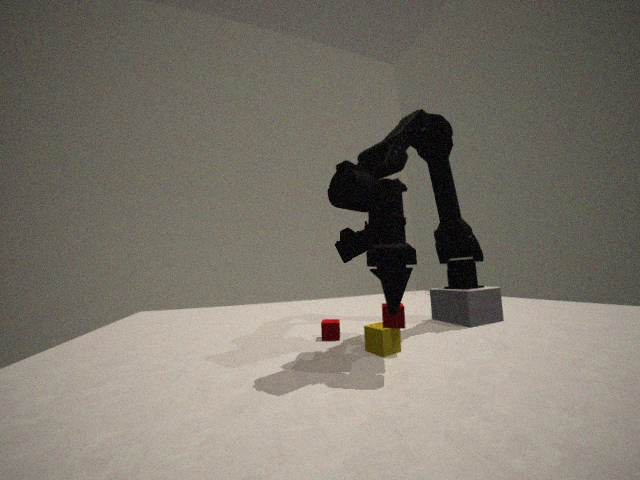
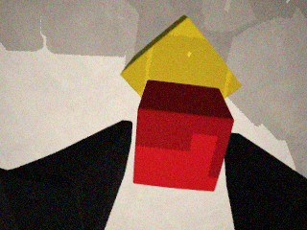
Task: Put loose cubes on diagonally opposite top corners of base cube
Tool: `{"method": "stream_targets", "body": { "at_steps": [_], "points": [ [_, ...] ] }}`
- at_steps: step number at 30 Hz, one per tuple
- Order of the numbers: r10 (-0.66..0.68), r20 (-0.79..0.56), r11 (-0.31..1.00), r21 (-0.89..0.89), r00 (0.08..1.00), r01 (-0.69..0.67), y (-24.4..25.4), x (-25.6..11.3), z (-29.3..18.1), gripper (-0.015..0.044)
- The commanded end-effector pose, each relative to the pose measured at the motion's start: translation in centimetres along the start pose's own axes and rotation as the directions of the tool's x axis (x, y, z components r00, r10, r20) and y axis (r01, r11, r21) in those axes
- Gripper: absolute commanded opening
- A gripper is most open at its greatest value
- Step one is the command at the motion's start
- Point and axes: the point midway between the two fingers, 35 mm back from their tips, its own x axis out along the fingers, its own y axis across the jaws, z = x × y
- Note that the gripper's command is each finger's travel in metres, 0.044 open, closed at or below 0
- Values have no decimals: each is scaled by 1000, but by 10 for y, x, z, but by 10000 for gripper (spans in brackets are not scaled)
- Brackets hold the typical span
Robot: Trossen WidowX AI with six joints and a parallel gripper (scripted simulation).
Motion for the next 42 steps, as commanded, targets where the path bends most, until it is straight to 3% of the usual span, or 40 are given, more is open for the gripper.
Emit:
{"method": "stream_targets", "body": {
  "at_steps": [1,30,31,33,42],
  "points": [
    [3,-2,1000,-3,1000,-3,1,-1,0,205],
    [0,0,1000,0,1000,0,0,-30,0,205],
    [-3,-2,1000,-9,1000,3,0,-28,1,231],
    [-3,-1,998,-67,1000,3,-1,-29,5,265],
    [-1,6,894,-447,1000,4,-13,-37,37,265]
  ]
}}
